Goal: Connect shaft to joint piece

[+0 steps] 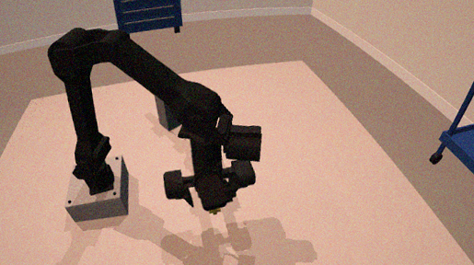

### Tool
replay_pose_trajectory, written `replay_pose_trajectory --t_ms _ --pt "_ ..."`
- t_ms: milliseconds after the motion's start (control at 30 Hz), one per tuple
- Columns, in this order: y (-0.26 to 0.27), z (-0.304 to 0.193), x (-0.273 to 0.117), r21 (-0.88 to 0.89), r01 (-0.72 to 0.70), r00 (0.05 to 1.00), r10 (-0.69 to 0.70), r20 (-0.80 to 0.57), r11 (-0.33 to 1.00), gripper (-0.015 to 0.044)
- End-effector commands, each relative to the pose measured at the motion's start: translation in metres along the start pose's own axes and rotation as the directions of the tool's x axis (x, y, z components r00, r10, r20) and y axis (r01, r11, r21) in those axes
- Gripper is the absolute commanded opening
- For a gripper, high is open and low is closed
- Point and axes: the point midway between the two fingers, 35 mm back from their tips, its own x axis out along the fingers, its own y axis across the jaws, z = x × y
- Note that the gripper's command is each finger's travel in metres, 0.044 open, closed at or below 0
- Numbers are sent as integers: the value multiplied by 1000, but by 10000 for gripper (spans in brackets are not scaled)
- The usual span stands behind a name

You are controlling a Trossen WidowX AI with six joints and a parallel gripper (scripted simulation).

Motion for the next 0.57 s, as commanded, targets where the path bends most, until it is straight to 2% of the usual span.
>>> replay_pose_trajectory --t_ms 0,233,333,467,533 --pt "0 0 0 -1 1 1000 -1 0 1000 440" --pt "0 0 -2 -2 1 1000 -1 -1 1000 440" --pt "0 0 -27 -2 -2 1000 2 -8 1000 440" --pt "0 0 -32 -2 -2 1000 2 -9 1000 440" --pt "-2 -1 -51 -1 3 1000 -3 -8 1000 440"
